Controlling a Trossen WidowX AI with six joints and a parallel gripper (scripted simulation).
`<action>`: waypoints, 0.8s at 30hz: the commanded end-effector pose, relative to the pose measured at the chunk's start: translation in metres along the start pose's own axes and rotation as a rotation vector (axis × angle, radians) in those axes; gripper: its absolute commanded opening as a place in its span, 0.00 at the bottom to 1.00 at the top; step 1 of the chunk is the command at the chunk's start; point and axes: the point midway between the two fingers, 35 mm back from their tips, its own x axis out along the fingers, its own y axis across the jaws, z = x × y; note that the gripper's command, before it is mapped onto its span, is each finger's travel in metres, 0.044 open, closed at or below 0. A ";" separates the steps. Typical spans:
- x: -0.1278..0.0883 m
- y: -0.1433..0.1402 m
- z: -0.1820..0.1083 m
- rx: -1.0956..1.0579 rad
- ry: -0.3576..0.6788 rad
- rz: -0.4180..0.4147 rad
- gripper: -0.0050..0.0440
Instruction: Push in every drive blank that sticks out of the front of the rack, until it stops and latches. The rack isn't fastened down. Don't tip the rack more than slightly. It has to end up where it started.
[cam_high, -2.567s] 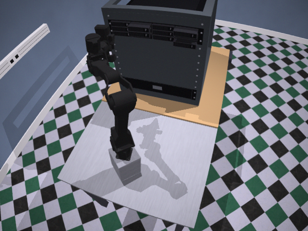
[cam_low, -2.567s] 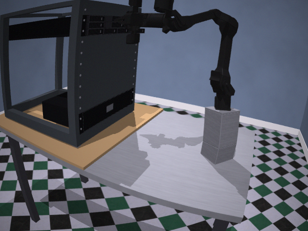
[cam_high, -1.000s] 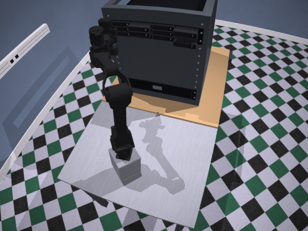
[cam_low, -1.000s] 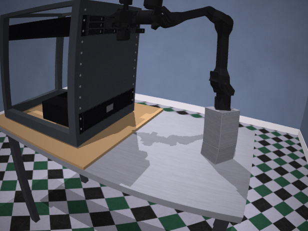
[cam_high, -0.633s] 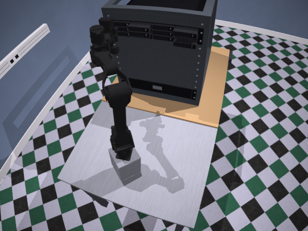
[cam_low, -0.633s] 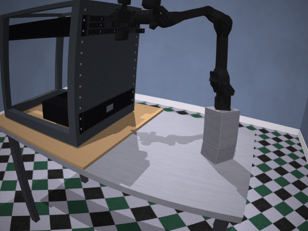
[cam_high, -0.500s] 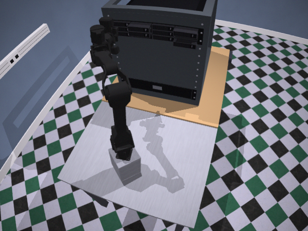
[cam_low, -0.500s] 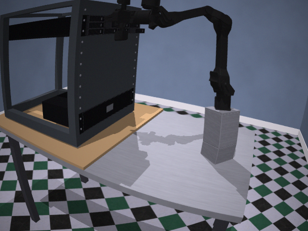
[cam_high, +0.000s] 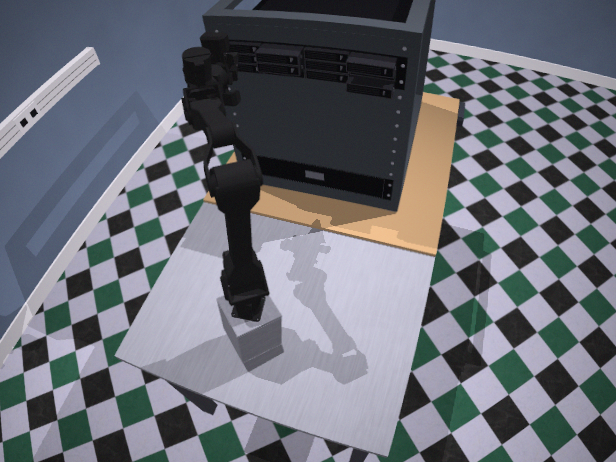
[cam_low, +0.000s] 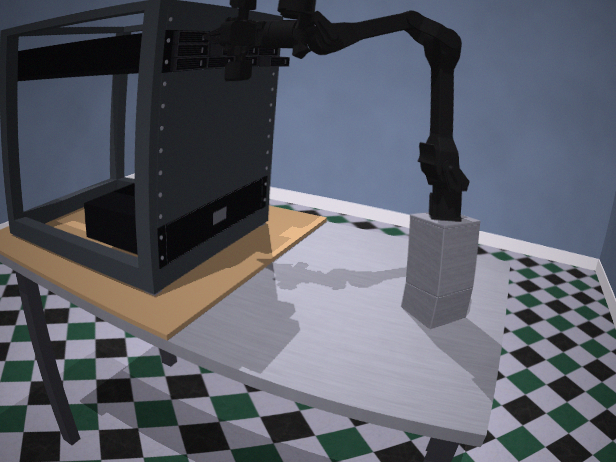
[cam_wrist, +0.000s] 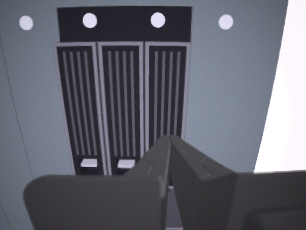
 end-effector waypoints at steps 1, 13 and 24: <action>0.003 -0.011 -0.002 0.018 0.000 -0.018 0.00; 0.012 -0.011 -0.002 0.018 0.000 -0.018 0.00; 0.013 -0.011 -0.002 0.018 0.000 -0.018 0.00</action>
